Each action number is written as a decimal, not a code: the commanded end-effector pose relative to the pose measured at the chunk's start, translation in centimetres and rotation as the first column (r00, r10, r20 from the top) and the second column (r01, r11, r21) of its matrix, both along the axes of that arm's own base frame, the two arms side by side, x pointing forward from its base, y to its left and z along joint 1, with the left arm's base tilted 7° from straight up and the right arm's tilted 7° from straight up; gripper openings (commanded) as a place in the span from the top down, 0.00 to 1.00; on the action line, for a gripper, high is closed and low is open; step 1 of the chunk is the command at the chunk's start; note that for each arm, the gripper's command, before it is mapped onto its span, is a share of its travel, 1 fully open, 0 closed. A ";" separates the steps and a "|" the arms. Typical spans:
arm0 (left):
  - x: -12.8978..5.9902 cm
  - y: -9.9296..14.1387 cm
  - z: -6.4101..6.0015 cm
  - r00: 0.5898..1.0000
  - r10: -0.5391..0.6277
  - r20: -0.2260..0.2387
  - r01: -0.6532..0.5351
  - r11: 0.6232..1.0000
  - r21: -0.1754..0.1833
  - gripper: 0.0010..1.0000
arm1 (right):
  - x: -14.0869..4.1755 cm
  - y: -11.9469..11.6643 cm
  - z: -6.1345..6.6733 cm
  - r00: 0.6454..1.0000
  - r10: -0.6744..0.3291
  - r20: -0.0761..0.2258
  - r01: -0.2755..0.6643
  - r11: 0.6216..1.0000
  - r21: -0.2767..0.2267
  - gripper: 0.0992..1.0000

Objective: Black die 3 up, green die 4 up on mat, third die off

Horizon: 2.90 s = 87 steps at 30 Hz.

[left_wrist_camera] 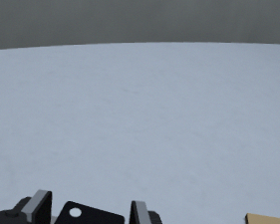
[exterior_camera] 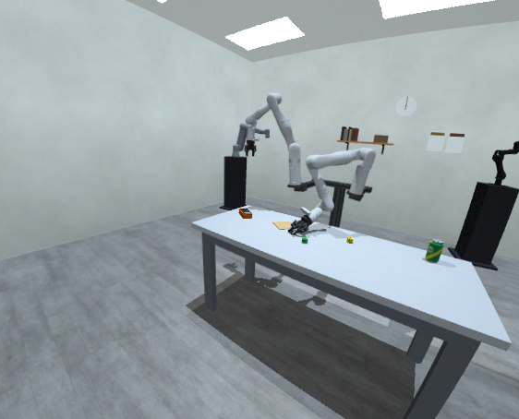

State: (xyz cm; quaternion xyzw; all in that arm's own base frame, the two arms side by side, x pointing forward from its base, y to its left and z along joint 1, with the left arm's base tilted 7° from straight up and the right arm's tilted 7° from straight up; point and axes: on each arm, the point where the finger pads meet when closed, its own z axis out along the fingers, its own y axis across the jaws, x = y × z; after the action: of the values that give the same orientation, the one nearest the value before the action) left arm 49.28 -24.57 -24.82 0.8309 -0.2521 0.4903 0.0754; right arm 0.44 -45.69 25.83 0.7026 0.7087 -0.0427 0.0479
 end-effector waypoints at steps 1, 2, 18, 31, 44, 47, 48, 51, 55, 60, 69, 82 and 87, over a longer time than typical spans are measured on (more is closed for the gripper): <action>0.1 -0.1 0.1 1.000 0.000 0.002 0.000 1.000 -0.001 0.48 | 0.0 0.0 0.1 1.000 0.000 0.000 0.000 1.000 -0.002 0.00; 0.1 -0.1 0.1 1.000 0.000 0.002 0.000 1.000 -0.001 0.48 | 0.0 0.0 0.1 1.000 0.000 0.000 0.000 1.000 -0.002 0.00; -1.3 0.6 1.0 1.000 0.000 0.002 0.000 1.000 -0.001 0.48 | 0.0 0.0 0.1 1.000 0.000 0.000 0.000 1.000 -0.002 0.00; -3.8 1.8 2.6 1.000 0.000 0.002 0.000 1.000 -0.001 0.48 | 0.0 0.0 0.1 1.000 0.000 0.000 0.000 1.000 -0.002 0.00; -3.8 1.7 3.8 1.000 0.000 0.002 0.000 1.000 -0.001 0.48 | 0.0 0.0 0.1 1.000 0.000 0.000 0.000 1.000 -0.002 0.00; -3.9 1.5 5.0 1.000 0.000 0.002 0.000 1.000 -0.001 0.48 | 0.0 0.0 0.1 1.000 0.000 0.000 0.000 1.000 -0.002 0.00; -3.9 1.4 5.5 1.000 0.000 0.002 0.000 1.000 -0.001 0.48 | 0.0 0.0 0.1 1.000 0.000 0.000 0.000 1.000 -0.002 0.00; -3.9 1.3 6.9 1.000 0.000 0.002 0.000 1.000 -0.001 0.48 | 0.0 0.0 0.1 1.000 0.000 0.000 0.000 1.000 -0.002 0.00; -3.9 1.1 7.9 1.000 0.000 0.002 0.000 1.000 -0.001 0.48 | 0.0 0.0 0.1 1.000 0.000 0.000 0.000 1.000 -0.002 0.00; -3.9 1.0 8.5 1.000 0.000 0.002 0.000 1.000 -0.001 0.48 | 0.0 0.0 0.1 1.000 0.000 0.000 0.000 1.000 -0.002 0.00; -3.9 1.0 8.6 1.000 0.000 -0.001 0.000 1.000 0.000 0.48 | 0.0 0.0 0.1 1.000 0.000 0.000 0.000 1.000 -0.002 0.00; -3.7 0.9 8.6 0.999 0.005 -0.031 -0.005 1.000 0.017 0.48 | 0.0 0.0 0.1 1.000 0.000 0.000 0.000 1.000 -0.002 0.00; -3.6 0.8 8.7 0.998 0.011 -0.062 -0.009 0.999 0.034 0.48 | 0.0 0.0 0.1 1.000 0.000 0.000 0.000 1.000 -0.002 0.00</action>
State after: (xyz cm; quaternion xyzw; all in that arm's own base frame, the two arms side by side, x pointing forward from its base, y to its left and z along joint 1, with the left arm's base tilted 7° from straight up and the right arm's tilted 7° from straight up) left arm 45.59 -23.67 -16.25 0.8446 -0.2536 0.4665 0.0684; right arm 0.44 -45.69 25.83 0.7026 0.7087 -0.0427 0.0479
